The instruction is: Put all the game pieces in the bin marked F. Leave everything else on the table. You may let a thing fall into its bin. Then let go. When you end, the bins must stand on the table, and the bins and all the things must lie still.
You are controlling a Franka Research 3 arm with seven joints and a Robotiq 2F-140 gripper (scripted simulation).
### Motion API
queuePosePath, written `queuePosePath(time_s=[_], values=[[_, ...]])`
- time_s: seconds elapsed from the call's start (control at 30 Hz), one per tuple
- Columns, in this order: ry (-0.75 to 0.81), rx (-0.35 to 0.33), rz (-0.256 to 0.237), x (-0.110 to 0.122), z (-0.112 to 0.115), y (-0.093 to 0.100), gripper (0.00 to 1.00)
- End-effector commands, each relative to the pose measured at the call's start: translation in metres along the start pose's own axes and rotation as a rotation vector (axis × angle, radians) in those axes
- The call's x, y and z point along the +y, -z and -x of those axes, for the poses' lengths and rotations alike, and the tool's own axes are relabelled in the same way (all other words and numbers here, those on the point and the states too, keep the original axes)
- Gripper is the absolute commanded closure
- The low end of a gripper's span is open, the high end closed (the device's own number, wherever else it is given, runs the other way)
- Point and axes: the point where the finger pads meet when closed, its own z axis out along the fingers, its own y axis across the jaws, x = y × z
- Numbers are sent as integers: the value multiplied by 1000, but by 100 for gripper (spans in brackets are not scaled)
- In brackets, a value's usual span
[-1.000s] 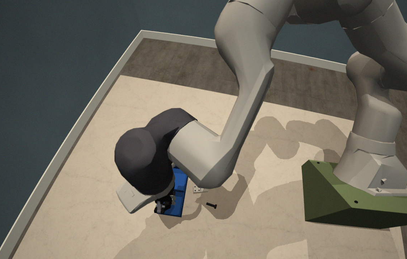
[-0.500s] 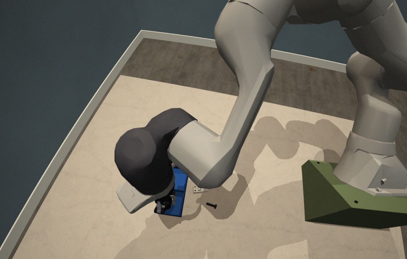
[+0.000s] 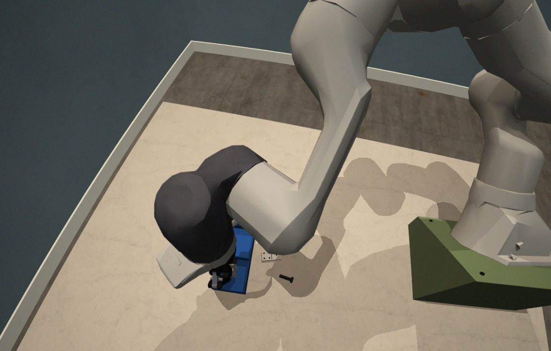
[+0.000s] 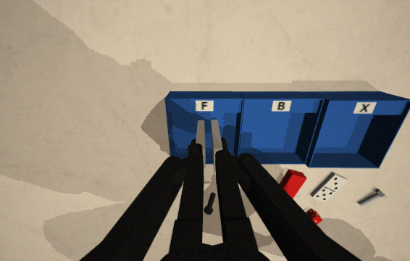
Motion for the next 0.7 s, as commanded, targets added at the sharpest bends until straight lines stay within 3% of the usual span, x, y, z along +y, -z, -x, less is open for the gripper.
queuePosePath(time_s=[0.0, 0.57, 0.67], values=[[-2, 2, 0, -1, -1, 7, 95], [-2, 2, 0, -1, -1, 27, 95], [-2, 2, 0, -1, -1, 39, 95]])
